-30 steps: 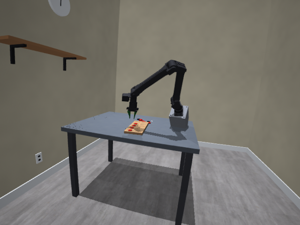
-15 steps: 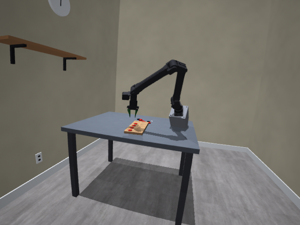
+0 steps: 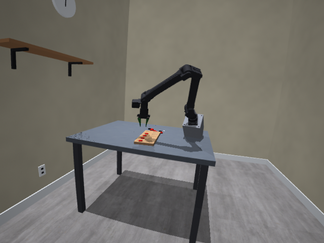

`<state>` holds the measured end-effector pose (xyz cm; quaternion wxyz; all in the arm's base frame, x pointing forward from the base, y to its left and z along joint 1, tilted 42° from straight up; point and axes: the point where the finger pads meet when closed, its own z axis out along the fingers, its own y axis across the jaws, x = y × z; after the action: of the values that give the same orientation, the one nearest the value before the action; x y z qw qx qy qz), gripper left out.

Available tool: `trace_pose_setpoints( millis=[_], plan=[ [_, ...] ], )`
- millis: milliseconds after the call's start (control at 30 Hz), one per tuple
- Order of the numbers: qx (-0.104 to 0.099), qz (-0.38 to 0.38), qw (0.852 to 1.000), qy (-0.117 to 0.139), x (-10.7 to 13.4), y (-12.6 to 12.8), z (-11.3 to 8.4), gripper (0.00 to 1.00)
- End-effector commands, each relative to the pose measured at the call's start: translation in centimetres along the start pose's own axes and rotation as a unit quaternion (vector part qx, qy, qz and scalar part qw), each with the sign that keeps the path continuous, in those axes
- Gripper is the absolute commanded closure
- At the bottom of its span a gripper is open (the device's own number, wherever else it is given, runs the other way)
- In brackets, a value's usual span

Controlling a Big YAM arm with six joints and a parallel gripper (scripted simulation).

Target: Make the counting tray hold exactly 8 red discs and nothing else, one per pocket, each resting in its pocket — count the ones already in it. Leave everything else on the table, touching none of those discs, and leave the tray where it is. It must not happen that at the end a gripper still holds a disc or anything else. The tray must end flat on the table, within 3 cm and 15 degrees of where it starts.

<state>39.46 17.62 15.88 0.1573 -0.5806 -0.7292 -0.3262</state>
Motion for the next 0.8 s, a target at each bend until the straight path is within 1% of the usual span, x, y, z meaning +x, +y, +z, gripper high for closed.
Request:
trace_pose_setpoints(
  millis=[0, 733, 767],
  plan=[
    [-0.004, -0.006, 1.0, -0.001, 0.29, 0.66, -0.51, 0.54],
    [-0.004, -0.006, 1.0, -0.001, 0.29, 0.66, -0.51, 0.54],
    [-0.014, -0.007, 1.0, -0.001, 0.36, 1.11, -0.88, 0.54]
  ],
)
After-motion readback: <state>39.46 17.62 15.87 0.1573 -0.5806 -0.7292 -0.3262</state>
